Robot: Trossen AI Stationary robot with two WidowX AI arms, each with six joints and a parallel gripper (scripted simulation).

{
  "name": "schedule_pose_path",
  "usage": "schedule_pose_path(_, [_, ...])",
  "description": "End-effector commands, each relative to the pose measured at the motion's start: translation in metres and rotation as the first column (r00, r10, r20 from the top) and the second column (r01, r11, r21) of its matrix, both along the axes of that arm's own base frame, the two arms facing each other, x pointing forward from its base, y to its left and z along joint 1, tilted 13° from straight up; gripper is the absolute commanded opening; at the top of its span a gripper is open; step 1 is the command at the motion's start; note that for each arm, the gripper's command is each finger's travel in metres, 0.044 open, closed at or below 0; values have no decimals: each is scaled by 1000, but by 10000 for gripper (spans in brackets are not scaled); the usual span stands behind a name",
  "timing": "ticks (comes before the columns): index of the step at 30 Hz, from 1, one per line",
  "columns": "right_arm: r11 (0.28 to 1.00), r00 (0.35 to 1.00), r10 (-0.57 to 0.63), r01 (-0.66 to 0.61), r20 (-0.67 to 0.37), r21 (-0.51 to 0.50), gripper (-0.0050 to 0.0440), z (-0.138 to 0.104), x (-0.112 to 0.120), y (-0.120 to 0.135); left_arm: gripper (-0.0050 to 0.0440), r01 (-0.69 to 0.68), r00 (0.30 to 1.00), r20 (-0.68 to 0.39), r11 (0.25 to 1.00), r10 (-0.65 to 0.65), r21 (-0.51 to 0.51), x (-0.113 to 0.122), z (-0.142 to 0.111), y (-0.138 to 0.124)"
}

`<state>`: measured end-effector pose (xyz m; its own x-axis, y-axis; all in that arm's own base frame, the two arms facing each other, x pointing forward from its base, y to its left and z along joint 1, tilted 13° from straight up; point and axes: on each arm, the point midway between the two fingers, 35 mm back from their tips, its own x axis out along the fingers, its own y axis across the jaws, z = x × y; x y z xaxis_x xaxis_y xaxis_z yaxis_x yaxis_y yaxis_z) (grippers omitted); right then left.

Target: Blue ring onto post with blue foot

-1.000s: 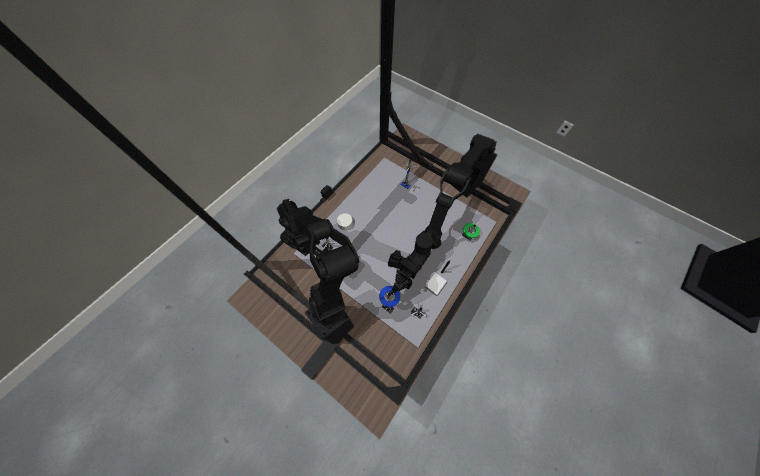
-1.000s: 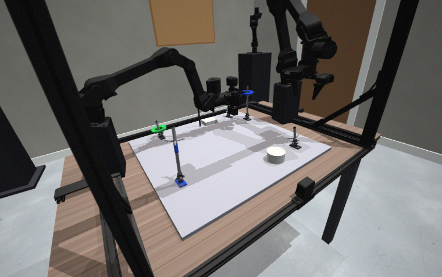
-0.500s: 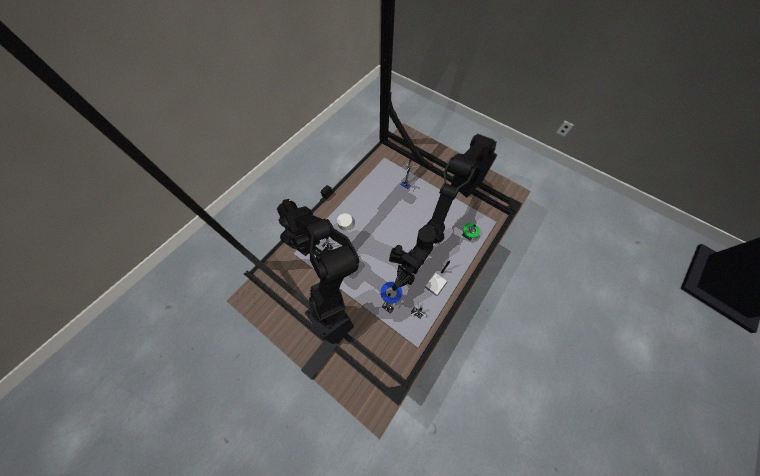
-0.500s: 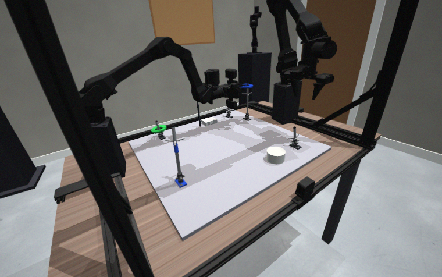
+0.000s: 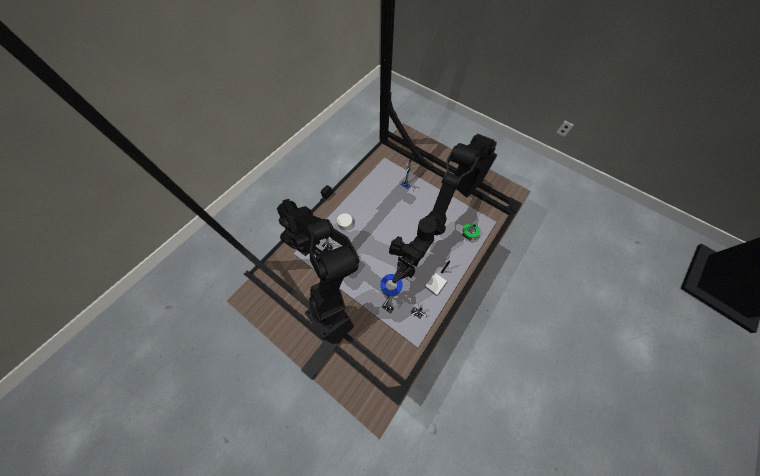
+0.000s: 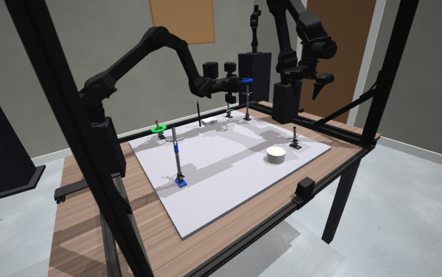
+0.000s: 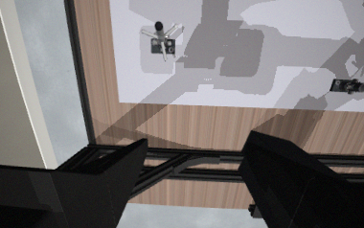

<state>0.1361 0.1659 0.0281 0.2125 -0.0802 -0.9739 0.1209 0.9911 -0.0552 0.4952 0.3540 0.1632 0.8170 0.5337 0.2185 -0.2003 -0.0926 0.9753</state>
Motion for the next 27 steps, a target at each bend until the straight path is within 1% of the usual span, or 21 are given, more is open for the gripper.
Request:
schedule_pose_path(1, [1000, 1000, -5, 5, 3, 2, 400, 0, 0, 0, 0, 7, 1000, 13, 1000, -7, 11, -1, 14, -23])
schedule_pose_path(8, [1000, 1000, -5, 5, 3, 2, 400, 0, 0, 0, 0, 8, 1000, 15, 1000, -8, 10, -8, 21, -56])
schedule_pose_path(10, [1000, 1000, -5, 5, 3, 2, 400, 0, 0, 0, 0, 8, 1000, 15, 1000, -8, 10, -8, 21, -56])
schedule_pose_path(12, [1000, 1000, -5, 5, 3, 2, 400, 0, 0, 0, 0, 8, 1000, 16, 1000, -8, 9, -10, 23, -65])
schedule_pose_path(25, [1000, 1000, -5, 5, 3, 2, 400, 0, 0, 0, 0, 9, 1000, 18, 1000, -9, 5, -34, 33, -123])
schedule_pose_path(27, [1000, 1000, -5, 5, 3, 2, 400, 0, 0, 0, 0, 9, 1000, 18, 1000, -9, 5, -34, 33, -123])
